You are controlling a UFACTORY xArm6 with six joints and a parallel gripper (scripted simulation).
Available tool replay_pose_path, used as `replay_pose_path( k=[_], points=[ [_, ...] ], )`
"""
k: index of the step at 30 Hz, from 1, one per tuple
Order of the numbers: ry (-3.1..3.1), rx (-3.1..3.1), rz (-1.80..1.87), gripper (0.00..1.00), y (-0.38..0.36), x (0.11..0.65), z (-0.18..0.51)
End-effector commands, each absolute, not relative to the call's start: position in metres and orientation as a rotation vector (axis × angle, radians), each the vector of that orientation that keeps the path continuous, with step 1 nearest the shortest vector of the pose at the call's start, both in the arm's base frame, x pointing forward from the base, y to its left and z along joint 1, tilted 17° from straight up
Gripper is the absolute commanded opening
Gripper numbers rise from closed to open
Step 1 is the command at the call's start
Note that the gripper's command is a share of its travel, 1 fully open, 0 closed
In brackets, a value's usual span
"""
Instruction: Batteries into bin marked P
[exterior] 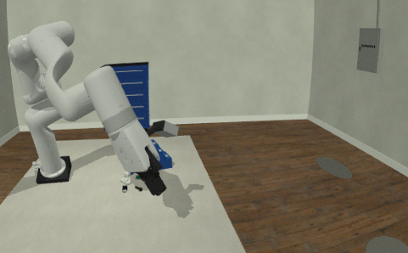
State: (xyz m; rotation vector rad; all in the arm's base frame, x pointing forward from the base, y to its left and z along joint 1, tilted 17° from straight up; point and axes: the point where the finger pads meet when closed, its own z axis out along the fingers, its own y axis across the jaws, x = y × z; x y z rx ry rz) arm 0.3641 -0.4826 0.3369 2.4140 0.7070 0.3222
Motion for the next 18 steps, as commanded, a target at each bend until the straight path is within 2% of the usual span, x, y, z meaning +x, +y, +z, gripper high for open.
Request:
replay_pose_path(
  k=[1, 18],
  points=[
    [0.681, 2.449, 0.343, 0.07, -0.458, 0.382, 0.331],
    [0.623, 2.544, 0.378, 0.07, -0.411, 0.407, 0.314]
  ],
)
